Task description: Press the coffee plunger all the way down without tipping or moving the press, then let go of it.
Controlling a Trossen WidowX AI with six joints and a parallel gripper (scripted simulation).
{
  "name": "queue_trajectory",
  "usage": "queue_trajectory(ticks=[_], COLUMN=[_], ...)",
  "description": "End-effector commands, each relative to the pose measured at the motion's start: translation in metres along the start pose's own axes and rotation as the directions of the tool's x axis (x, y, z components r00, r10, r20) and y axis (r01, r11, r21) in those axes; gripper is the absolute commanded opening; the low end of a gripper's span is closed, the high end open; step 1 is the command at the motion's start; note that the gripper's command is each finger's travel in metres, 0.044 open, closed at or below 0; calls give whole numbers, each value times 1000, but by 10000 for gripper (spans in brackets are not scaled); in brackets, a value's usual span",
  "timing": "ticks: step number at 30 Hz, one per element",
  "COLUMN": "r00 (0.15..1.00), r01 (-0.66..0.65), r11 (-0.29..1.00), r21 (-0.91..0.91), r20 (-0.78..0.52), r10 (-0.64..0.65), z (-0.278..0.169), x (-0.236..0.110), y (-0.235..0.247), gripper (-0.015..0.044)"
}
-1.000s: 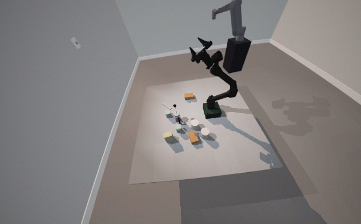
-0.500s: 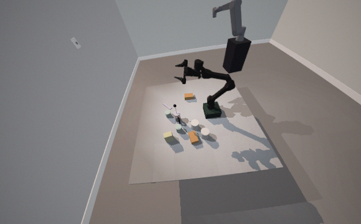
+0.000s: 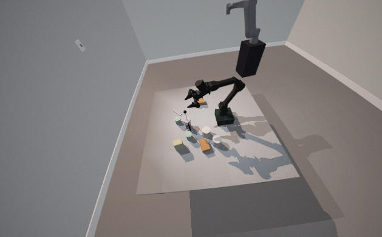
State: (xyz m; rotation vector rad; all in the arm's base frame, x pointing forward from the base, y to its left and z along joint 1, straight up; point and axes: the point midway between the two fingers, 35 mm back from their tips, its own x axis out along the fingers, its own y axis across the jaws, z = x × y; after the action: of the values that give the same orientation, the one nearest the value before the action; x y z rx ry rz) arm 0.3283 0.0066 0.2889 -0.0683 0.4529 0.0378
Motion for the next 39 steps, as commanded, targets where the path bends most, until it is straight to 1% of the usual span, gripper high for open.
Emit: queue_trajectory(ticks=[1, 5, 7, 14, 39], r00=[998, 999, 999, 999, 999], r01=[-24, -16, -12, -10, -9], r11=[998, 998, 998, 998, 998], r21=[51, 55, 57, 58, 59], r20=[-50, -50, -51, -50, -48], r10=[26, 19, 15, 13, 12], z=[-25, -57, -64, -62, -65], x=[11, 27, 30, 32, 70], y=[10, 11, 10, 9, 9], gripper=[440, 440, 440, 440, 440])
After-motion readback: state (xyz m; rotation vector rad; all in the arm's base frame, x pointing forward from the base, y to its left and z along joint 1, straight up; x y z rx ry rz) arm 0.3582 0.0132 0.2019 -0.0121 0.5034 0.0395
